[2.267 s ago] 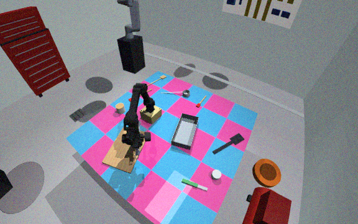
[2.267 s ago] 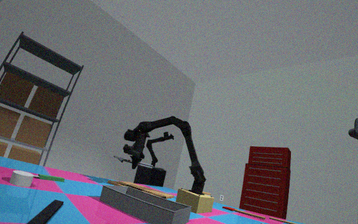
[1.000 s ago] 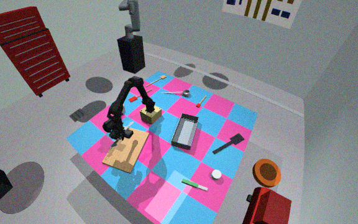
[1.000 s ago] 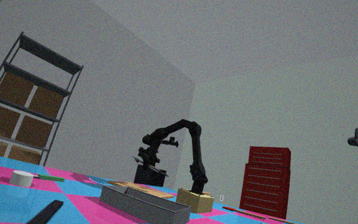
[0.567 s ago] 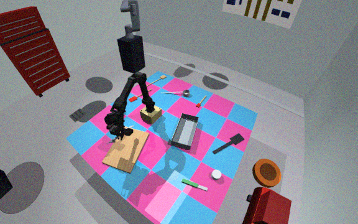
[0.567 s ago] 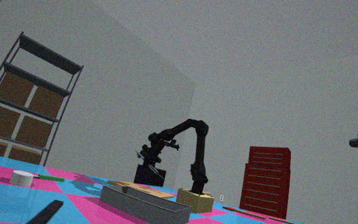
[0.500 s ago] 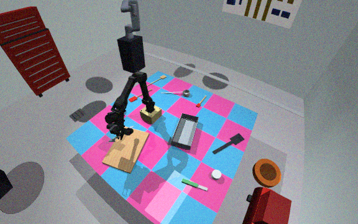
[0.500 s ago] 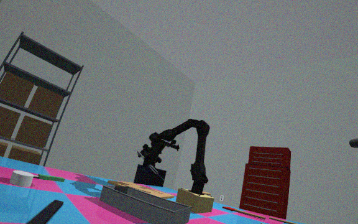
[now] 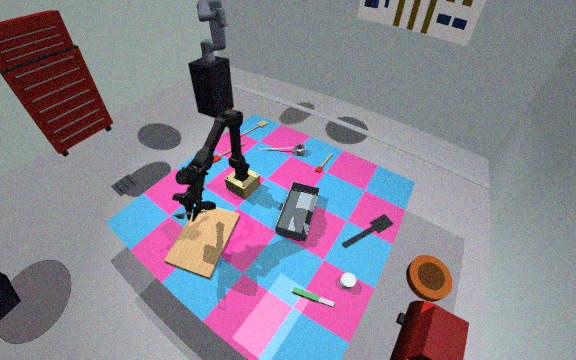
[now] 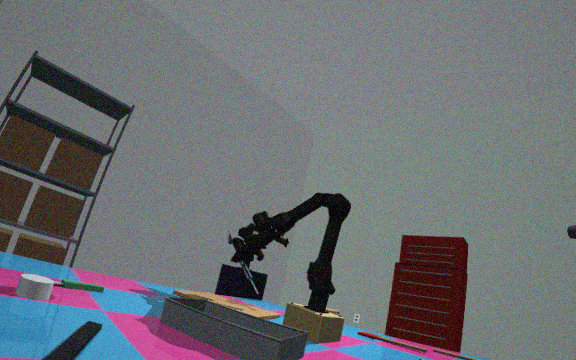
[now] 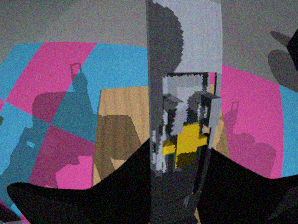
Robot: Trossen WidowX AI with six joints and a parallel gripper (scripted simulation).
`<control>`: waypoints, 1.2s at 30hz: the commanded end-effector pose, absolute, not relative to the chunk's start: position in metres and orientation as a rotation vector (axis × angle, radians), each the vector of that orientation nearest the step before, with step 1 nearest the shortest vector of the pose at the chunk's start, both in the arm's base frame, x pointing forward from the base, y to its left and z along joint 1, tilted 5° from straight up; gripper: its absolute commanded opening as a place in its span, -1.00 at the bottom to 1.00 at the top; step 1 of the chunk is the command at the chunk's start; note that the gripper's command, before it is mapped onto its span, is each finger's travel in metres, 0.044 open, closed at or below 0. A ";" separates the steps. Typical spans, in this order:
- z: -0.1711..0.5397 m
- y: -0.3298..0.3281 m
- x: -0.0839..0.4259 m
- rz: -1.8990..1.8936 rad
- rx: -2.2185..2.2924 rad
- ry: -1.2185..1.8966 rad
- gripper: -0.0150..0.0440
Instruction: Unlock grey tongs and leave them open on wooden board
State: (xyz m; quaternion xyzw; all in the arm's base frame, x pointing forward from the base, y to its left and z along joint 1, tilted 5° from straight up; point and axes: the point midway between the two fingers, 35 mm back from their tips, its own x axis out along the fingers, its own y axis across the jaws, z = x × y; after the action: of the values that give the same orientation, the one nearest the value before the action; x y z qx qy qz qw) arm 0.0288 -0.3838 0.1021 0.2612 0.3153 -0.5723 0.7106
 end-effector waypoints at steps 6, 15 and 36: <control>0.120 -0.376 0.028 -1.298 0.455 0.553 -1.00; 0.136 -0.361 0.027 -1.315 0.326 0.424 -1.00; 0.143 -0.352 0.027 -1.320 0.256 0.360 -1.00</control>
State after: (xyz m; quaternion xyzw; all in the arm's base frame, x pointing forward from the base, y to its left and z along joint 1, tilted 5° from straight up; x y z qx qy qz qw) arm 0.0263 -0.3513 0.1411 0.1196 0.1707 -0.6084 0.7658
